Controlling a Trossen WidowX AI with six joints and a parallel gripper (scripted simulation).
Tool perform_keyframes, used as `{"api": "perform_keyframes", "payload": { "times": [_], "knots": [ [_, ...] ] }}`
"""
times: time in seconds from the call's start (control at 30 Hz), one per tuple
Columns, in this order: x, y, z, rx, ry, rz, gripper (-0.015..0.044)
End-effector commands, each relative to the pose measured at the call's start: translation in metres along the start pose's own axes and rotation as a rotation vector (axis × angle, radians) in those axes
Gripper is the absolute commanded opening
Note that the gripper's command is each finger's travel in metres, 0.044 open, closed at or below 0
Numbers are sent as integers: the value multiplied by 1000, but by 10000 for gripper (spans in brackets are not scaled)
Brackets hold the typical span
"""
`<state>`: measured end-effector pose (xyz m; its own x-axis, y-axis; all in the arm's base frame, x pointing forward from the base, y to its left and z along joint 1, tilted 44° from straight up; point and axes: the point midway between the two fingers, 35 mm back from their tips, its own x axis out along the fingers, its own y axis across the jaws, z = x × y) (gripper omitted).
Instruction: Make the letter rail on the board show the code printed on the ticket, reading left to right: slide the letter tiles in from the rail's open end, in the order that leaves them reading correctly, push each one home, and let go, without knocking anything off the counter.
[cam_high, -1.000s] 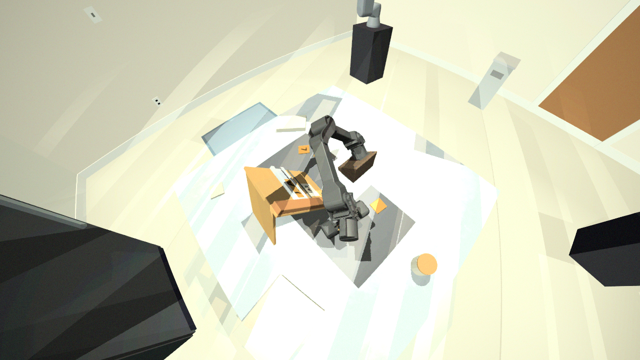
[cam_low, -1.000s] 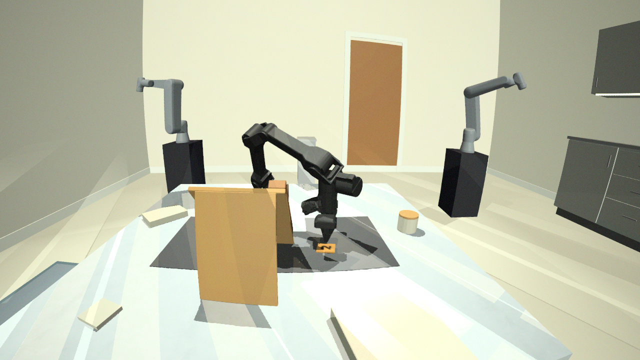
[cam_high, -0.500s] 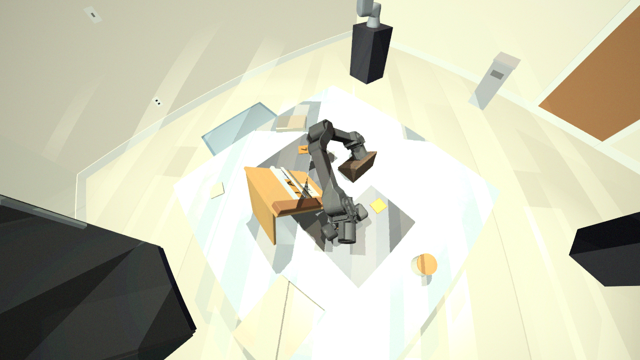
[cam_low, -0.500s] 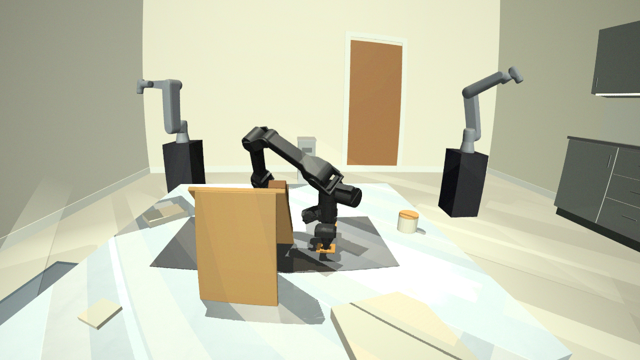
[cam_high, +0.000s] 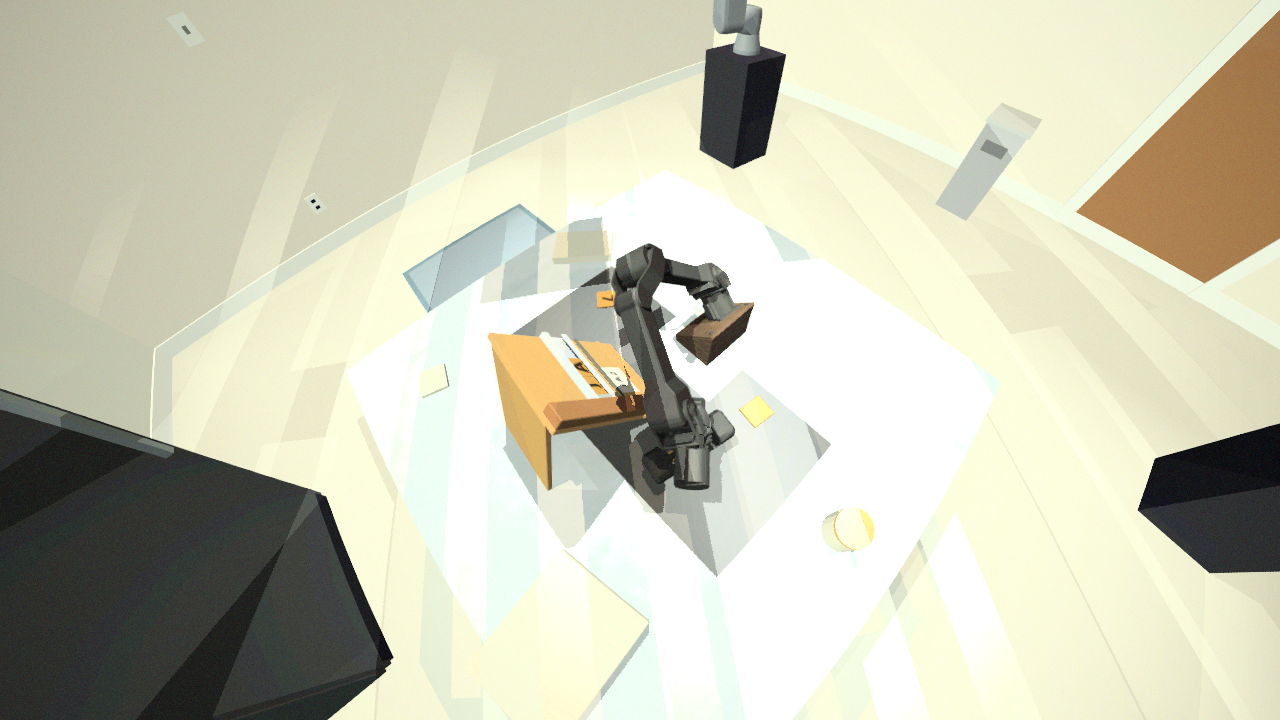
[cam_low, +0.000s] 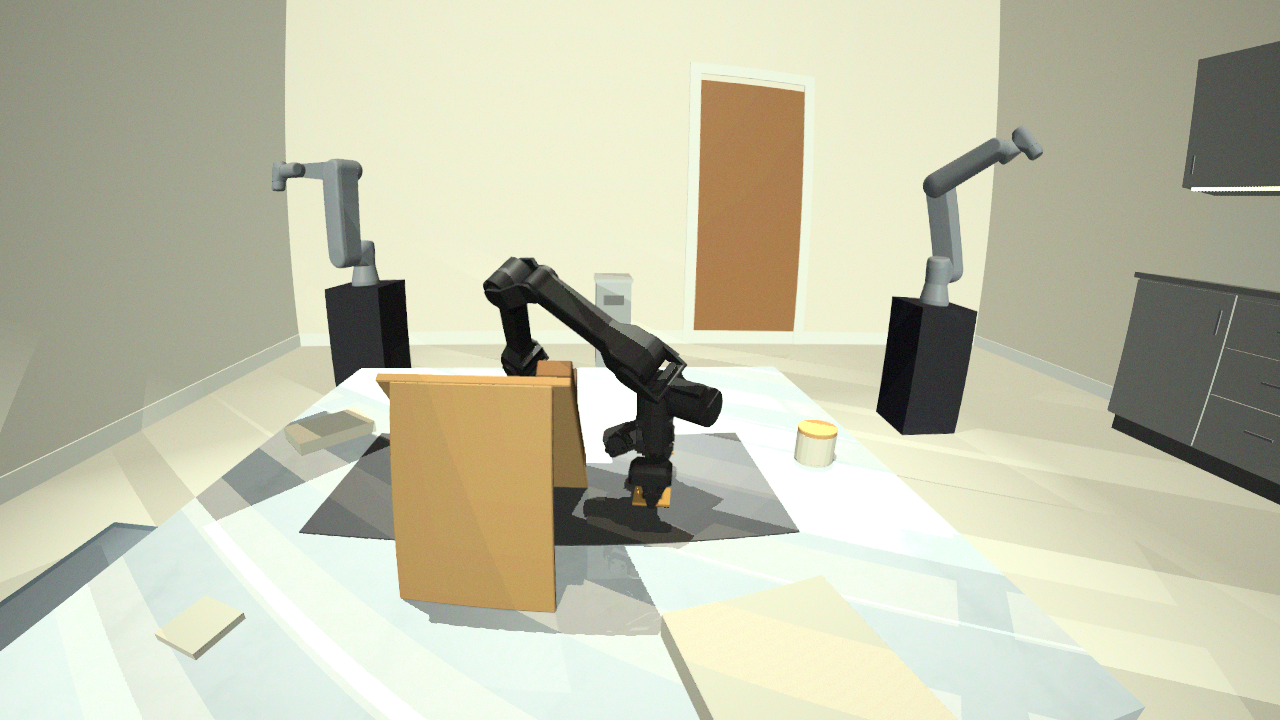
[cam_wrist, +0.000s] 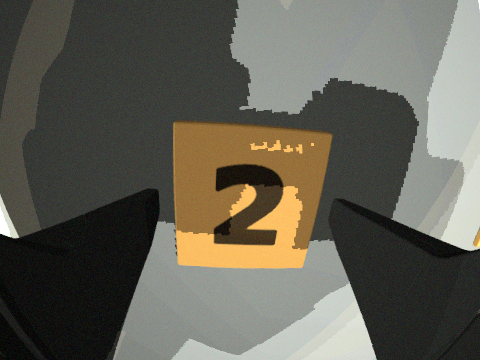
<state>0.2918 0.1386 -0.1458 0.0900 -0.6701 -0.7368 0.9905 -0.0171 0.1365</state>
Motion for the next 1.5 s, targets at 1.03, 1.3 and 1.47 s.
{"api": "perform_keyframes", "payload": {
  "times": [1.03,1.3,1.47],
  "knots": [
    [-6,-1,0,-5,-3,3,23],
    [-11,-1,1,-5,-3,3,0],
    [-14,-1,1,-5,-3,3,0]
  ]
}}
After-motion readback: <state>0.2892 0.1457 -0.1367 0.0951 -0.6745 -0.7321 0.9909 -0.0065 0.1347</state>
